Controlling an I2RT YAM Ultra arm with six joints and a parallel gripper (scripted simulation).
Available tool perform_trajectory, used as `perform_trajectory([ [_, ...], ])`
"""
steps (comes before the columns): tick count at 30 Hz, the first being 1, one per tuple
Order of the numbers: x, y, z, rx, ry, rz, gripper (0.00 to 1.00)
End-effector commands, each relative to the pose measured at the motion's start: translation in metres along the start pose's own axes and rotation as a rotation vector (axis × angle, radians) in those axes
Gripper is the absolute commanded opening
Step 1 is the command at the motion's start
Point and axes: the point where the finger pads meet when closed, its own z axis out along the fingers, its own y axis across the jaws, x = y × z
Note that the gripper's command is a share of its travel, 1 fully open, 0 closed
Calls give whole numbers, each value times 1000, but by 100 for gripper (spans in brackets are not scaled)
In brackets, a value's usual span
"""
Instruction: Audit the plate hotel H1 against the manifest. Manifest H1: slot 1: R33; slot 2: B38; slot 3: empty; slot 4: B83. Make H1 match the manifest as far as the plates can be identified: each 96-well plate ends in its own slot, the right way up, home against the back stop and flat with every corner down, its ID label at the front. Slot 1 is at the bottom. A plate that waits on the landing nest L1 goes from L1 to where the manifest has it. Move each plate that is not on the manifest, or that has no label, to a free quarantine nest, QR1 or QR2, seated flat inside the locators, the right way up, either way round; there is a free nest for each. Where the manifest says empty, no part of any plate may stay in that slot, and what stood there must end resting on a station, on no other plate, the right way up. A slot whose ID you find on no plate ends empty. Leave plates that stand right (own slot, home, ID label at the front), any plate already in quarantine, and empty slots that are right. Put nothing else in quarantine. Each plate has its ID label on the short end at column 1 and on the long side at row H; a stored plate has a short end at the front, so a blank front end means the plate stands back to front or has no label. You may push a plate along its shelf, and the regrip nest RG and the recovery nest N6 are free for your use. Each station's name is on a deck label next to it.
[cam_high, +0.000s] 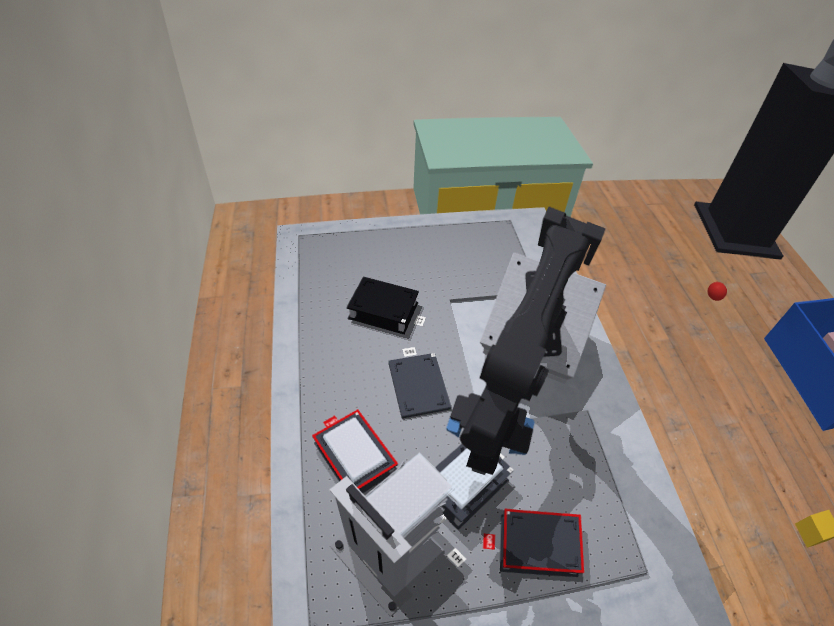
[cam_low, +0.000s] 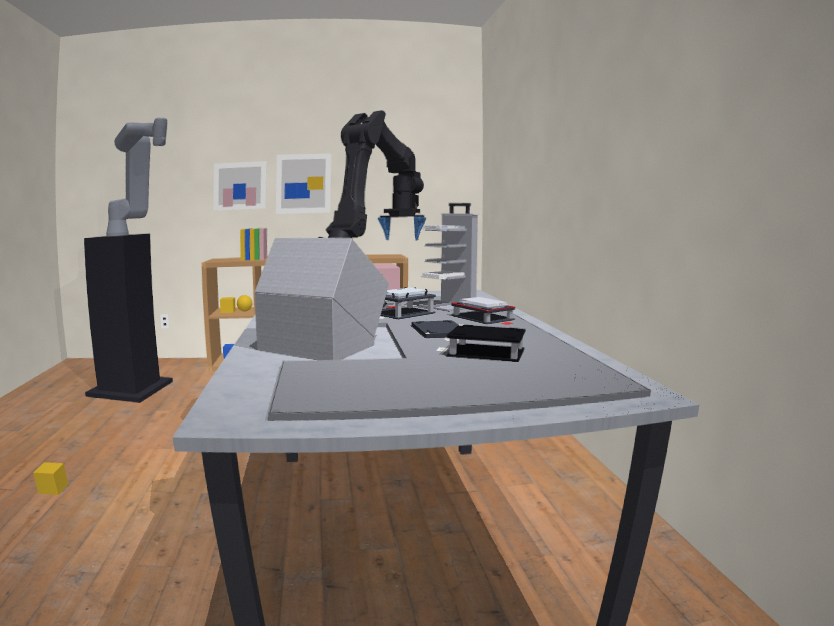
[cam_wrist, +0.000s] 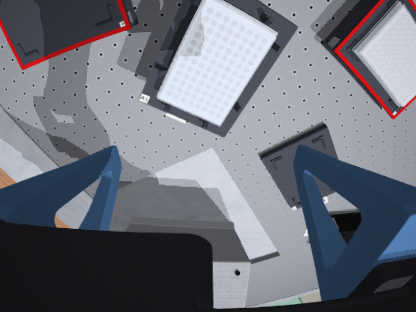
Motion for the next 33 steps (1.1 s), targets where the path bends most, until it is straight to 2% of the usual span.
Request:
perform_trajectory([
  [1, 2, -6, -9, -14, -44, 96, 100],
  [3, 5, -12, -8, -15, -44, 143, 100],
  [5, -2, -14, -15, -13, -70, 188, 100],
  [10, -1, -11, -15, -21, -61, 251, 100],
  [21, -1, -11, -15, -26, -59, 492, 100],
  [22, 4, -9, -5, -26, -40, 490, 100],
  [24, 4, -8, 2, -28, -40, 484, 100],
  [25, 5, -8, 10, -26, -25, 485, 100],
  [27, 5, -8, 10, -26, -25, 485, 100],
  [28, 6, -9, 18, -22, -6, 488, 100],
  [33, 6, -8, 36, -20, -4, 486, 100],
])
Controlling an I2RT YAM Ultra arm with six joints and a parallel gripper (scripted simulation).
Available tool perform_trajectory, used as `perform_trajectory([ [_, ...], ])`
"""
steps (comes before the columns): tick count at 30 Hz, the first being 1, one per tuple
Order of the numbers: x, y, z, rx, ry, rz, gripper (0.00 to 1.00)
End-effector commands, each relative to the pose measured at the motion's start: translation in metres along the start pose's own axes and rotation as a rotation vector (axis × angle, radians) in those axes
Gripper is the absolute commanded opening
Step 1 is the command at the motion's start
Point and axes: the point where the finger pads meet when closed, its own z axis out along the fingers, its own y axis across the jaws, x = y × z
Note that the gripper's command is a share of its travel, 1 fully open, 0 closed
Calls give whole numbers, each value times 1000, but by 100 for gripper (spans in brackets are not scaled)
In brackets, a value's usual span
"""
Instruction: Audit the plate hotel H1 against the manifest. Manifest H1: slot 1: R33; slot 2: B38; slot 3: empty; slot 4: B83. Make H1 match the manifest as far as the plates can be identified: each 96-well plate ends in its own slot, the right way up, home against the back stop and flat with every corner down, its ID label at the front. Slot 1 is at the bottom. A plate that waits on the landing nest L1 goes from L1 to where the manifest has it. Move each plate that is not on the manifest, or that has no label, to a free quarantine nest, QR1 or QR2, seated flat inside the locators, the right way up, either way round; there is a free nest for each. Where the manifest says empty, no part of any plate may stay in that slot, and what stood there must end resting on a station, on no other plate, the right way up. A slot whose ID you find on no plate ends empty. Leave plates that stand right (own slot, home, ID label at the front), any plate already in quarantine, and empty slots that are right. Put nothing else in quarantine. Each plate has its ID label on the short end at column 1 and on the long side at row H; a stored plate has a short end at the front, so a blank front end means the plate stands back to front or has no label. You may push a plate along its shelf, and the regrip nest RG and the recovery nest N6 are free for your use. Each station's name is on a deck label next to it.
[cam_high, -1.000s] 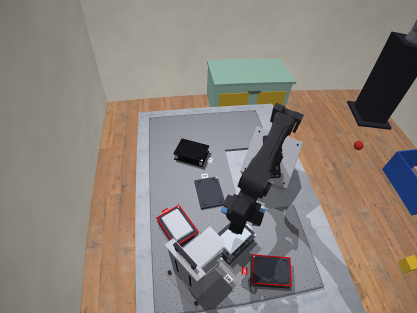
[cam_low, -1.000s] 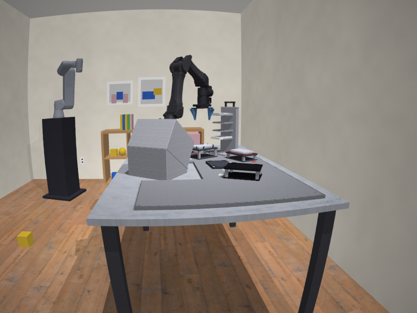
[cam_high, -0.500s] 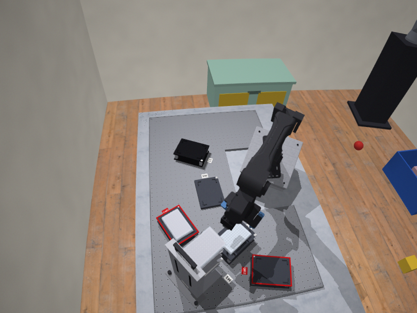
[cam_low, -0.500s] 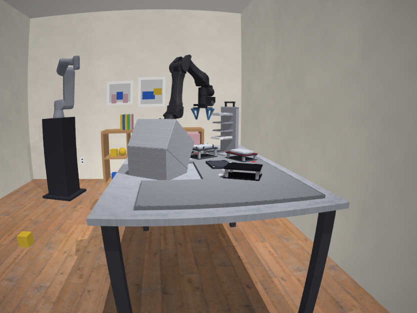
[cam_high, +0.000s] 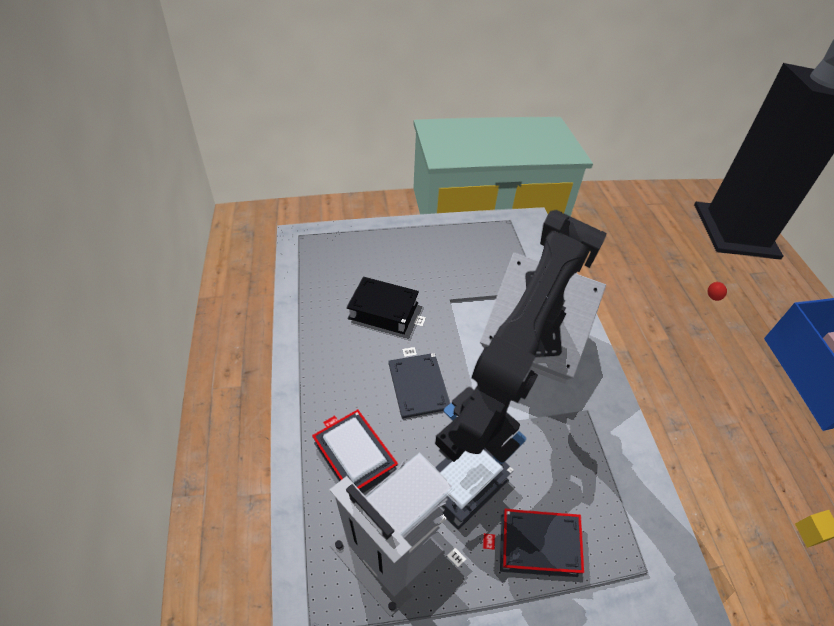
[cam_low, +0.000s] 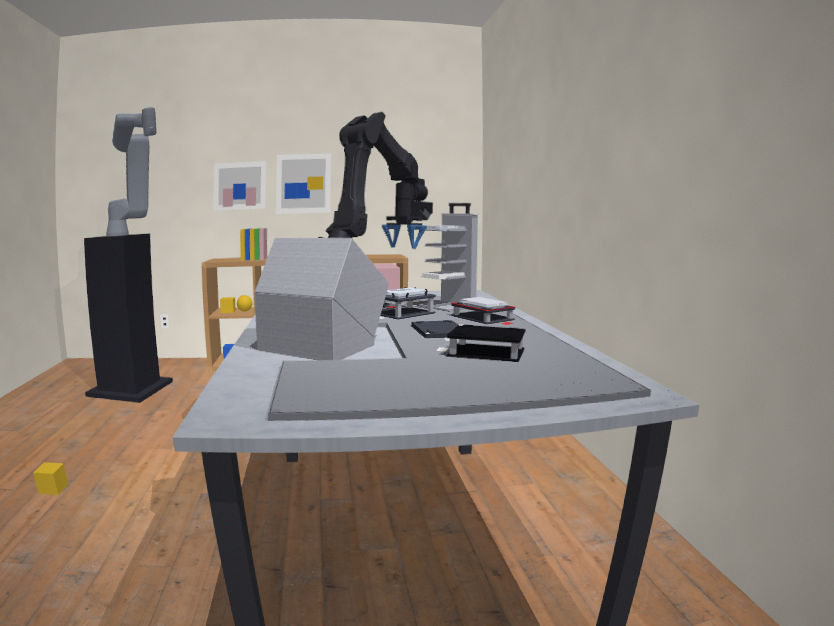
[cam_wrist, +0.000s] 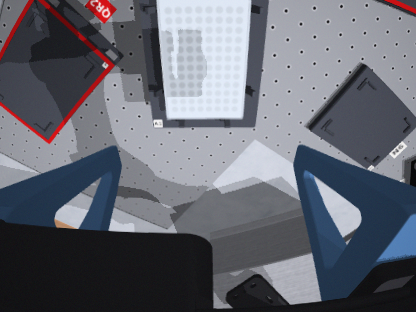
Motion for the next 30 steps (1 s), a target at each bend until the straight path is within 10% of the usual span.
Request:
perform_trajectory([
  [1, -4, 2, 14, 0, -16, 4, 100],
  [12, -10, 3, 32, -10, -56, 3, 100],
  [24, -4, 2, 84, 0, -15, 2, 100],
  [30, -22, 7, 66, -19, -86, 0, 100],
])
